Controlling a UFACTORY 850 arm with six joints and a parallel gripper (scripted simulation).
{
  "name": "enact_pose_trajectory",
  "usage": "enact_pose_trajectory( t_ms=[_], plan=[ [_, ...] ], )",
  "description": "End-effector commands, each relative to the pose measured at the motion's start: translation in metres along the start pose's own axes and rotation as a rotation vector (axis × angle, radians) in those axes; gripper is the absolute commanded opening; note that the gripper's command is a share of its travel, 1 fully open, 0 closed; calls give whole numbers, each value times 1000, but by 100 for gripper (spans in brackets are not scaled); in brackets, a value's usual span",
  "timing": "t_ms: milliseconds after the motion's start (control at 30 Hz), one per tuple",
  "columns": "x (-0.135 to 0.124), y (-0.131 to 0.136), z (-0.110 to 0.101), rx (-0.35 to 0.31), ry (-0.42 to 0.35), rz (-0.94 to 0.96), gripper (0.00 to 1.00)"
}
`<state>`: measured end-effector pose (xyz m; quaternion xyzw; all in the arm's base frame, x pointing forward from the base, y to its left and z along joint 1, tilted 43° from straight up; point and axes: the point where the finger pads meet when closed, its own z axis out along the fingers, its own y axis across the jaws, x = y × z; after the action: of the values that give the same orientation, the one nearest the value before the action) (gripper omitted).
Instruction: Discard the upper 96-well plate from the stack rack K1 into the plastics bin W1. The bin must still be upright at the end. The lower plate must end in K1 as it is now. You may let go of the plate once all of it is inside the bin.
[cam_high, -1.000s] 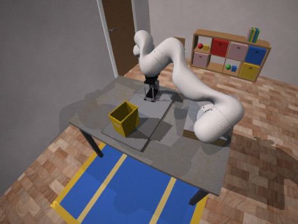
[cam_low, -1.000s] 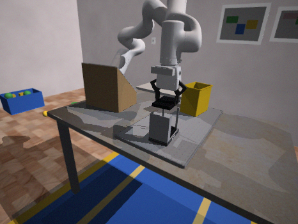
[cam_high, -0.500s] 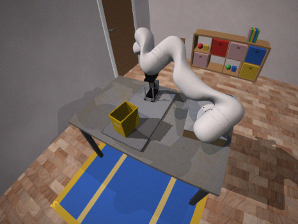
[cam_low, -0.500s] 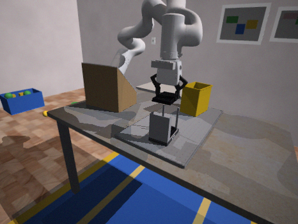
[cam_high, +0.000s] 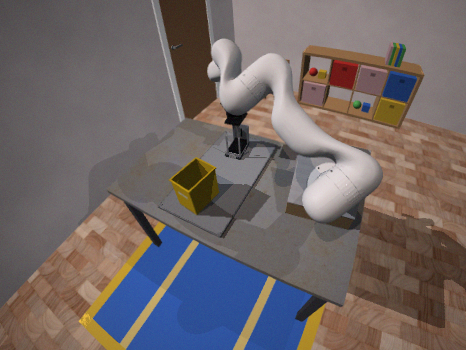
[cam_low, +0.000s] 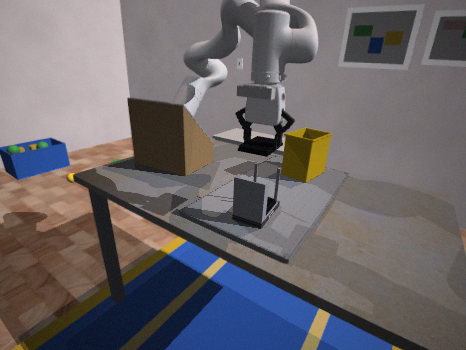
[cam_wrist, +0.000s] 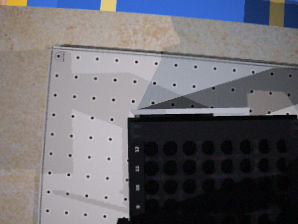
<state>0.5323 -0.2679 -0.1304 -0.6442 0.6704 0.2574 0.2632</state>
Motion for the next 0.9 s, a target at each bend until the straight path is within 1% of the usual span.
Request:
enact_pose_trajectory(
  t_ms=[0,67,300,767,867],
  plan=[
    [0,-1,-9,2,1,-1,0],
    [0,-1,-9,2,1,-1,0],
    [0,-1,-21,2,1,-1,0],
    [0,-1,-21,2,1,-1,0],
    [-10,-2,-21,2,1,99,0]
  ],
)
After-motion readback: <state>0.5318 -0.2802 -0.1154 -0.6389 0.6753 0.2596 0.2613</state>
